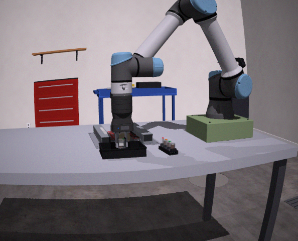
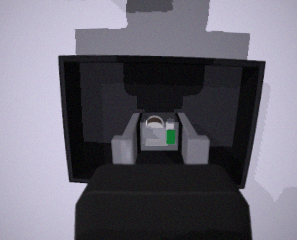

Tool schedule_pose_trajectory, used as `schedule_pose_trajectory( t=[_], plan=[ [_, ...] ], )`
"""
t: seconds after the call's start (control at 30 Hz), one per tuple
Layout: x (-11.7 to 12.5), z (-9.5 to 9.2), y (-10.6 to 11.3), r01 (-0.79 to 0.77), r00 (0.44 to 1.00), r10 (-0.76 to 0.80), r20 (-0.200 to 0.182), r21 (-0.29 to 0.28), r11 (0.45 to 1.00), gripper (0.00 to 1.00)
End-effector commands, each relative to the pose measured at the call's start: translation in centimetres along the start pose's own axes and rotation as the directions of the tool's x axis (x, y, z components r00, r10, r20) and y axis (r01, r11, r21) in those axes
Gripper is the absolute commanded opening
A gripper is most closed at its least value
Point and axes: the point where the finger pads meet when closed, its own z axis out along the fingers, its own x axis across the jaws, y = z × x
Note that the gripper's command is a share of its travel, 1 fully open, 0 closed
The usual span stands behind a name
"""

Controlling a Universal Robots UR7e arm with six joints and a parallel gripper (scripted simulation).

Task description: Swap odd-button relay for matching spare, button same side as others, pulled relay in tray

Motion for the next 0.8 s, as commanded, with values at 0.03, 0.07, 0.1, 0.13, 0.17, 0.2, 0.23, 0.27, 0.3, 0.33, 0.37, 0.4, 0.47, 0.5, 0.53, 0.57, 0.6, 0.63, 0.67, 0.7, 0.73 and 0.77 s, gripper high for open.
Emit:
schedule_pose_trajectory(
  t=[0.03,0.07,0.1,0.13,0.17,0.2,0.23,0.27,0.3,0.33,0.37,0.4,0.47,0.5,0.53,0.57,0.6,0.63,0.67,0.7,0.73,0.77],
  plan=[
    [-0.05,0.01,0.01,0.0,1.0,0.0,0.002,0.0,1.0,0.0],
    [-0.05,0.09,0.01,0.0,1.0,0.0,0.002,0.0,1.0,0.0],
    [-0.05,0.17,0.01,0.0,1.0,0.0,0.002,0.0,1.0,0.0],
    [-0.05,0.25,0.01,0.0,1.0,0.0,0.002,0.0,1.0,0.0],
    [-0.05,0.33,0.02,0.0,1.0,0.0,0.002,0.0,1.0,0.0],
    [-0.05,0.33,0.02,0.0,1.0,0.0,0.002,0.0,1.0,0.0],
    [-0.05,0.33,0.02,0.0,1.0,0.0,0.002,0.0,1.0,0.0],
    [-0.05,0.33,0.02,0.0,1.0,0.0,0.002,0.0,1.0,0.0],
    [-0.05,0.33,0.02,0.0,1.0,0.0,0.002,0.0,1.0,0.0],
    [-0.05,0.33,0.02,0.0,1.0,0.0,0.002,0.0,1.0,0.0],
    [-0.05,0.33,0.02,0.0,1.0,0.0,0.002,0.0,1.0,0.0],
    [-0.05,0.33,0.02,0.0,1.0,0.0,0.002,0.0,1.0,0.0],
    [-0.05,0.33,0.02,0.0,1.0,0.0,0.002,0.0,1.0,0.0],
    [-0.05,0.33,0.02,0.0,1.0,0.0,0.002,0.0,1.0,0.0],
    [-0.05,0.33,0.02,0.0,1.0,0.0,0.002,0.0,1.0,0.0],
    [-0.05,0.33,0.02,0.0,1.0,0.0,0.002,0.0,1.0,0.0],
    [-0.05,0.45,0.02,0.0,1.0,0.0,0.002,0.0,1.0,0.0],
    [-0.05,0.57,0.02,0.0,1.0,0.0,0.002,0.0,1.0,0.0],
    [-0.05,0.69,0.02,0.0,1.0,0.0,0.002,0.0,1.0,0.0],
    [-0.05,0.81,0.02,0.0,1.0,0.0,0.002,0.0,1.0,0.0],
    [-0.05,0.93,0.02,0.0,1.0,0.0,0.002,0.0,1.0,0.0],
    [-0.05,0.93,0.02,0.0,1.0,0.0,0.002,0.0,1.0,0.0]
  ],
)
